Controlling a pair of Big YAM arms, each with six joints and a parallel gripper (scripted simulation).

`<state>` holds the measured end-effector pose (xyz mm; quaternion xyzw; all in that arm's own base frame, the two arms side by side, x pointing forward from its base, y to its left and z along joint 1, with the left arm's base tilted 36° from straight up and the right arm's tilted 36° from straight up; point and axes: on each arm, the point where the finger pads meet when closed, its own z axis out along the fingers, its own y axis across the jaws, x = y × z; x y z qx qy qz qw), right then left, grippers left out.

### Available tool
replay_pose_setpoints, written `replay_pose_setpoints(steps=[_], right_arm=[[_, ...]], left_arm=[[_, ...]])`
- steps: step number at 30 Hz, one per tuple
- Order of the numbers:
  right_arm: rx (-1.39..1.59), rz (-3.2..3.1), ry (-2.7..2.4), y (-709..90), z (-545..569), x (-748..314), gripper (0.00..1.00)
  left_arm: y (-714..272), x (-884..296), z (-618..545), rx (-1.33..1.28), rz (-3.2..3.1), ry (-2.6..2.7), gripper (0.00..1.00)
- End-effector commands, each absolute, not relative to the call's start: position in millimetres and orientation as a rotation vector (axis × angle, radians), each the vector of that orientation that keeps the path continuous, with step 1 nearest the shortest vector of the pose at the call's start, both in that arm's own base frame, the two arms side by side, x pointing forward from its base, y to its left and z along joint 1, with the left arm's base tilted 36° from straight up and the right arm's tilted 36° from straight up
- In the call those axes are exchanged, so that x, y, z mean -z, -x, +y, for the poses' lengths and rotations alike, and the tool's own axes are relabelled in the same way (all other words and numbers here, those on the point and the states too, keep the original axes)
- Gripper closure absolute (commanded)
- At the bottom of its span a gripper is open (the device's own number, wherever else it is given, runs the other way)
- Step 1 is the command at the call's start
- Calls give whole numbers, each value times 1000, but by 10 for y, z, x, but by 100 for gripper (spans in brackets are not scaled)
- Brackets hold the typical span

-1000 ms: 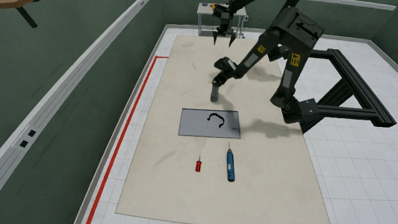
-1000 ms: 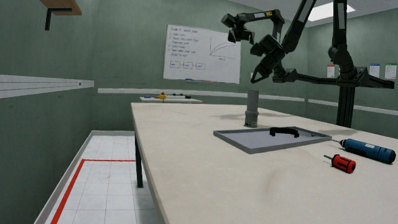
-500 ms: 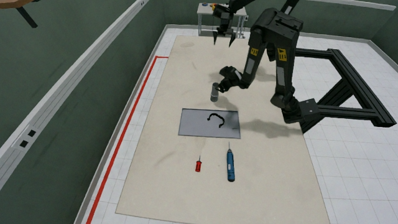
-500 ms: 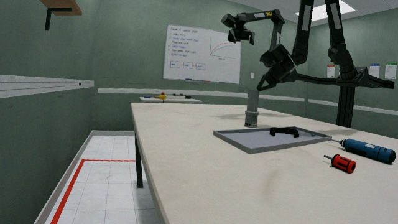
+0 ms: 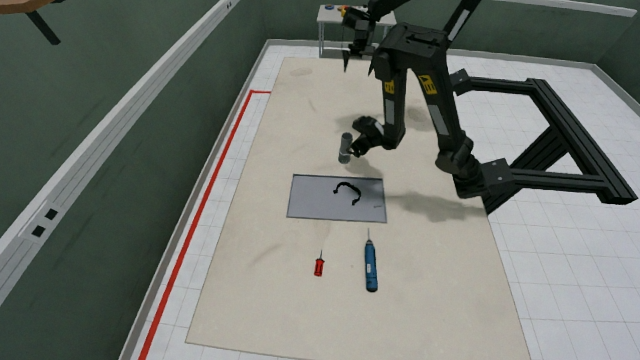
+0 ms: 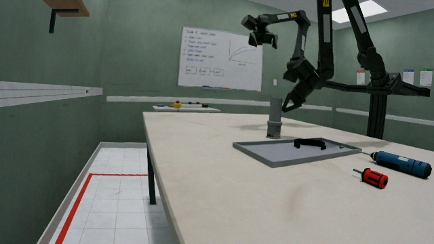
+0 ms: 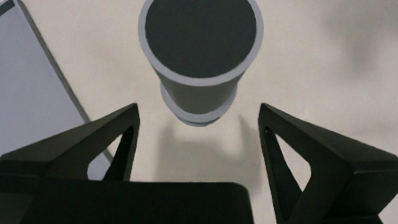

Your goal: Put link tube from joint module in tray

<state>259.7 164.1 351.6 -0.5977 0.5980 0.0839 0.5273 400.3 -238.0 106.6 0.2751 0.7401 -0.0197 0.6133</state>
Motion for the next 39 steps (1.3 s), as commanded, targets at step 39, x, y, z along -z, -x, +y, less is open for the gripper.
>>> replay_pose_setpoints(steps=[39], right_arm=[[-177, 1393, 1421, -2594, 1646, -3697, 0]], left_arm=[[-4333, -1299, -2676, 81, 1606, -612, 55]])
